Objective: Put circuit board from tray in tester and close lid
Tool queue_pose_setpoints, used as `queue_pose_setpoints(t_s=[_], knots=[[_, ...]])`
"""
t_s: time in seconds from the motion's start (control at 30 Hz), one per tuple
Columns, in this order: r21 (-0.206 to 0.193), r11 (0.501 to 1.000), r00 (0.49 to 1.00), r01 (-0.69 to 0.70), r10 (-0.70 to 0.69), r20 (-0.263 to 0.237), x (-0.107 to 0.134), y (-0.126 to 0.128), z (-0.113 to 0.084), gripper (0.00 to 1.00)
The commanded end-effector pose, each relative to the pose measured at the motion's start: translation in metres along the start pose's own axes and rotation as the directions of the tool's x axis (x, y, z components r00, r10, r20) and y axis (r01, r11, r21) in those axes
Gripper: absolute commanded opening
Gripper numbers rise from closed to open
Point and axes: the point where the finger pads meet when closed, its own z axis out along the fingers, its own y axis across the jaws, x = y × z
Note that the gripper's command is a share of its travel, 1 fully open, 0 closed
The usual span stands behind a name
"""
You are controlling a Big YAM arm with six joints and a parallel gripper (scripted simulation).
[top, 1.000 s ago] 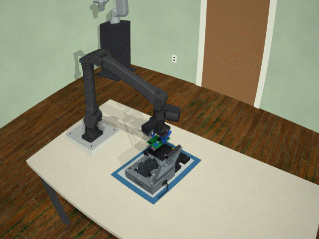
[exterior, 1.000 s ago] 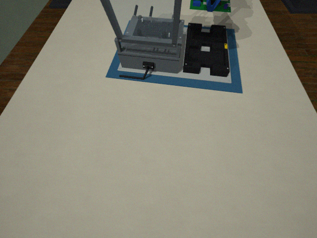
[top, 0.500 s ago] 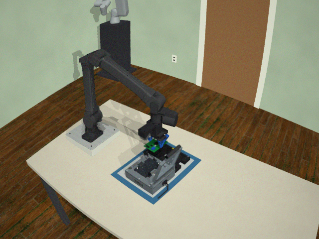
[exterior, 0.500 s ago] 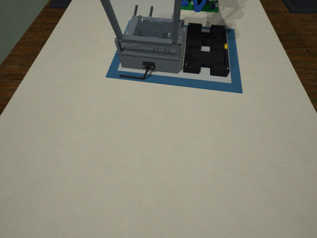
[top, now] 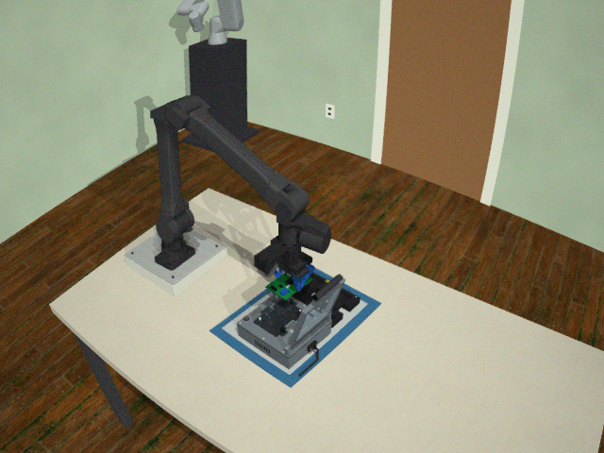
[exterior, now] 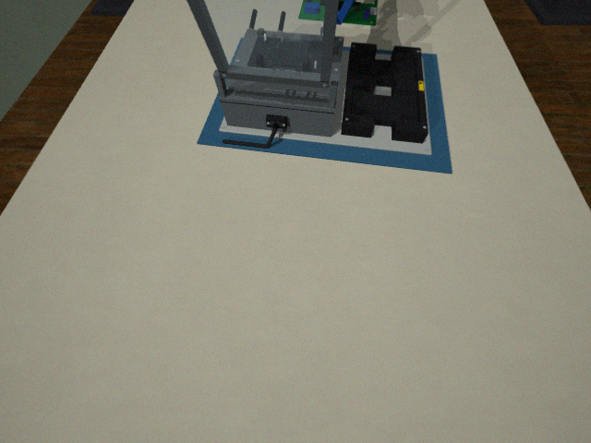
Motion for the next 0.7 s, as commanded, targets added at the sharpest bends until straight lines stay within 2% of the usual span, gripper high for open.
queue_pose_setpoints(t_s=[0.0, 0.27, 0.67], knots=[[-0.058, 0.998, 1.0, 0.014, -0.014, -0.007, -0.01, 0.03, -0.025, 0.72], [-0.057, 0.998, 1.0, 0.014, -0.014, -0.004, -0.037, 0.04, -0.027, 0.72], [-0.06, 0.998, 1.0, 0.014, -0.014, -0.001, -0.062, 0.049, -0.03, 0.72]])
